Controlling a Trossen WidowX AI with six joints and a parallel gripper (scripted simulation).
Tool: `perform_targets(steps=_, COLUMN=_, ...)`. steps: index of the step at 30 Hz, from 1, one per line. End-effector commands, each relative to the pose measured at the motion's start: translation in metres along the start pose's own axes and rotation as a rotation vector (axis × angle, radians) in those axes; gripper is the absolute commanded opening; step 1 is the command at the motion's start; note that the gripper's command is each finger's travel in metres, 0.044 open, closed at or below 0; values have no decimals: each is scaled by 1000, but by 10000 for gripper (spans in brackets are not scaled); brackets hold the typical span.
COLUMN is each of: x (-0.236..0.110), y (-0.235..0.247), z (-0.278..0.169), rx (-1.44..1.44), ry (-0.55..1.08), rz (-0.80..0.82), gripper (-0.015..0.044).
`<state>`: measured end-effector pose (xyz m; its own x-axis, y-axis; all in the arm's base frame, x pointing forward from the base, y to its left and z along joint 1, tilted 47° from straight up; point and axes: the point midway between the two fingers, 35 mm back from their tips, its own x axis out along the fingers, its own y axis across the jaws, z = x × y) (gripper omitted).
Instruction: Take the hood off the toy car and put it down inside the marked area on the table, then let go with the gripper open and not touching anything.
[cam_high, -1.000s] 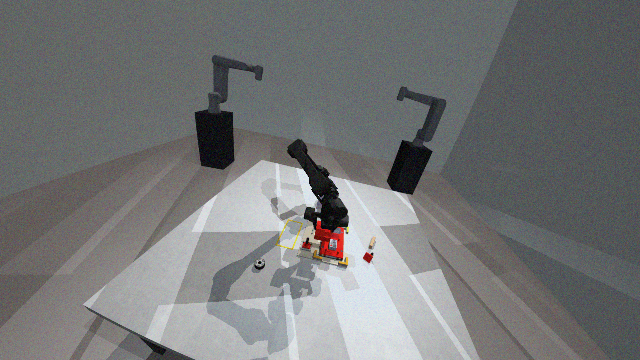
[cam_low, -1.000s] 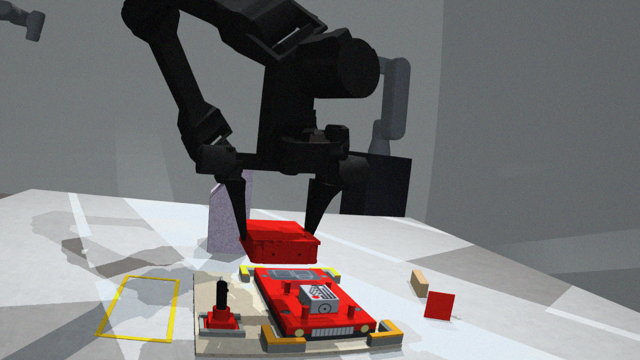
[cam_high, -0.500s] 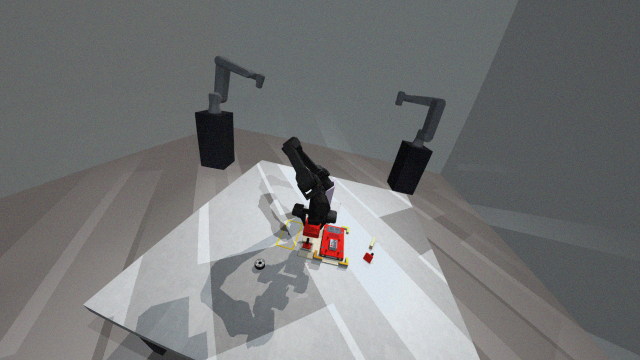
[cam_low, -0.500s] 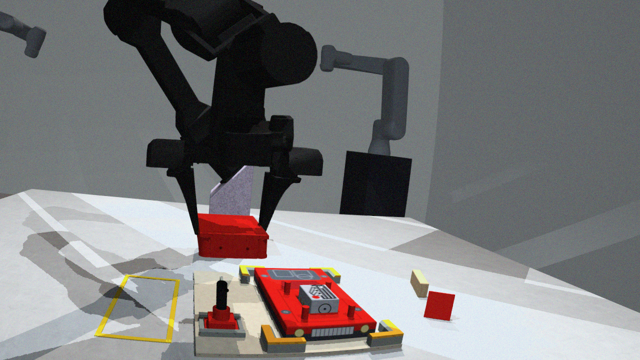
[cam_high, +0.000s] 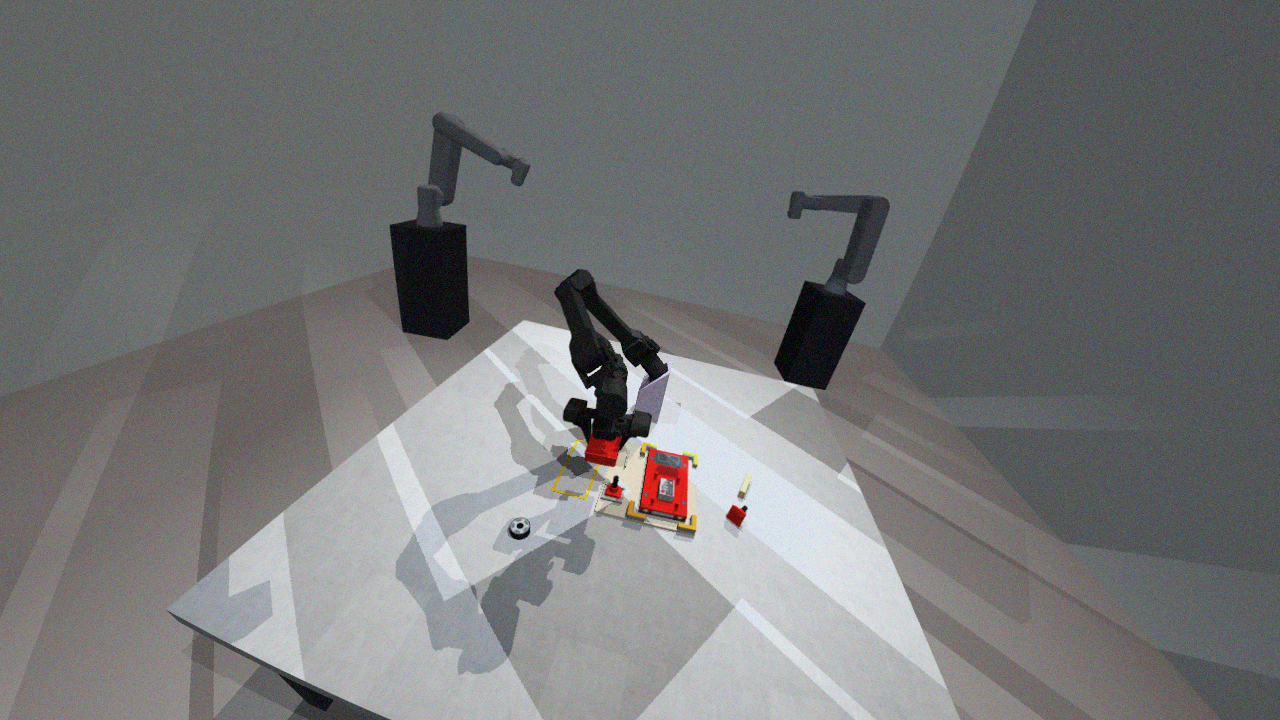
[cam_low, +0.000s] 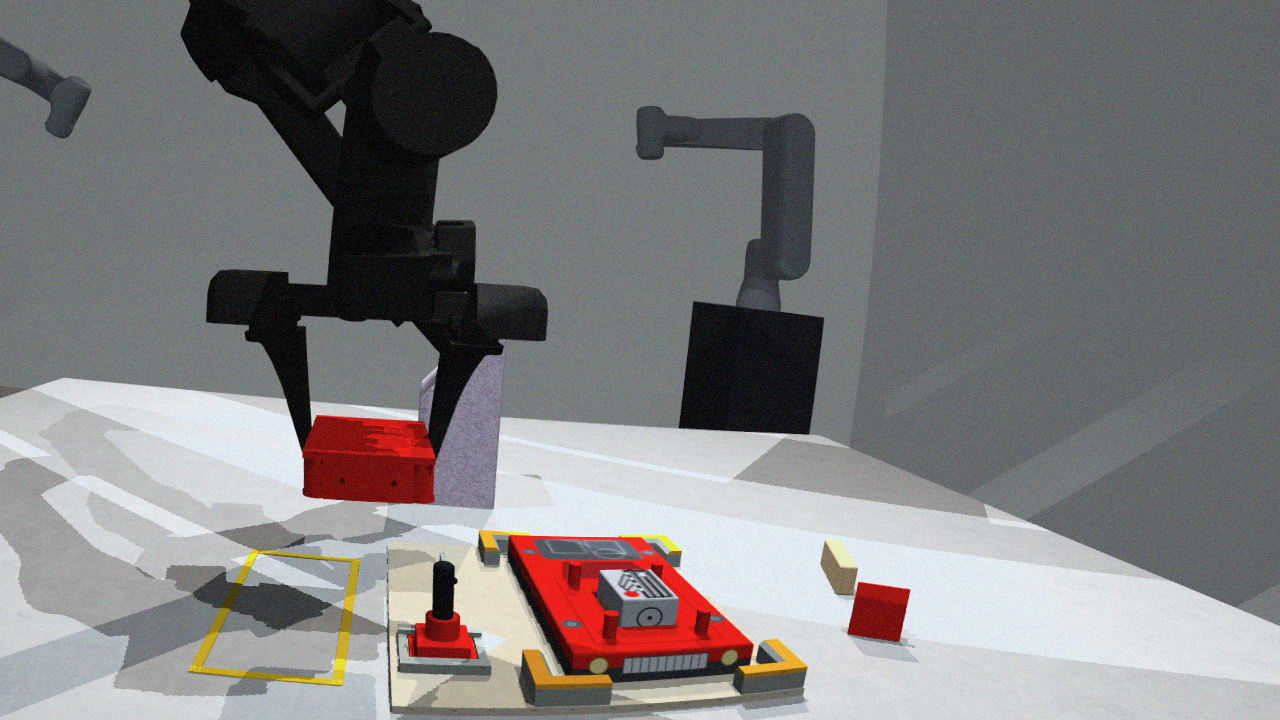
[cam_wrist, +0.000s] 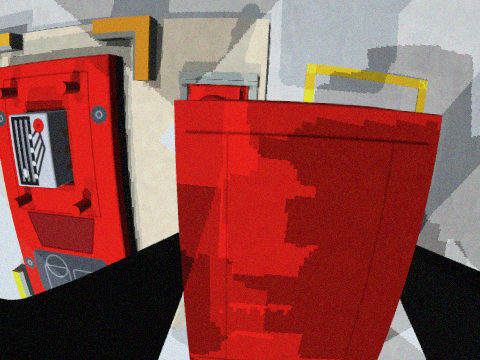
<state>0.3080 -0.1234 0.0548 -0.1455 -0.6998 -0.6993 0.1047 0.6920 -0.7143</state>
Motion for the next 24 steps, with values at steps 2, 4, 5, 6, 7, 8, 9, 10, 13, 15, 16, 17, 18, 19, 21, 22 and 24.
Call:
perform_targets(steps=2, x=-1, y=-17, z=-7, rx=-4, ry=-2, rz=-9, gripper=0)
perform_targets(steps=4, x=-1, y=-23, z=-10, rx=-3, ry=-2, rz=-11, gripper=0)
perform_targets(steps=5, x=-1, y=-27, z=-11, rx=-3, ry=-2, rz=-11, gripper=0)
perform_targets(steps=6, x=-1, y=-30, z=-13, rx=-3, ry=-1, rz=-12, gripper=0)
perform_targets(steps=7, x=-1, y=-33, z=-14, rx=-2, ry=-1, rz=-13, gripper=0)
perform_targets(steps=8, x=-1, y=-36, z=-16, rx=-2, ry=-1, rz=-15, gripper=0)
perform_targets(steps=9, x=-1, y=-39, z=-17, rx=-2, ry=0, rz=-16, gripper=0)
perform_targets(steps=10, x=-1, y=-42, z=-19, rx=-2, ry=0, rz=-17, gripper=0)
perform_targets(steps=13, x=-1, y=-50, z=-24, rx=-1, ry=1, rz=-20, gripper=0)
perform_targets(steps=15, x=-1, y=-52, z=-25, rx=-1, ry=1, rz=-21, gripper=0)
perform_targets(steps=16, x=-1, y=-52, z=-25, rx=-1, ry=1, rz=-21, gripper=0)
perform_targets(steps=17, x=-1, y=-52, z=-25, rx=-1, ry=1, rz=-21, gripper=0)
perform_targets(steps=18, x=-1, y=-52, z=-25, rx=-1, ry=1, rz=-21, gripper=0)
perform_targets(steps=19, x=0, y=-52, z=-25, rx=-1, ry=1, rz=-21, gripper=0)
perform_targets(steps=21, x=1, y=-52, z=-25, rx=-1, ry=1, rz=-20, gripper=0)
perform_targets(steps=22, x=1, y=-52, z=-25, rx=-1, ry=1, rz=-20, gripper=0)
perform_targets(steps=24, x=2, y=-52, z=-24, rx=-1, ry=1, rz=-20, gripper=0)
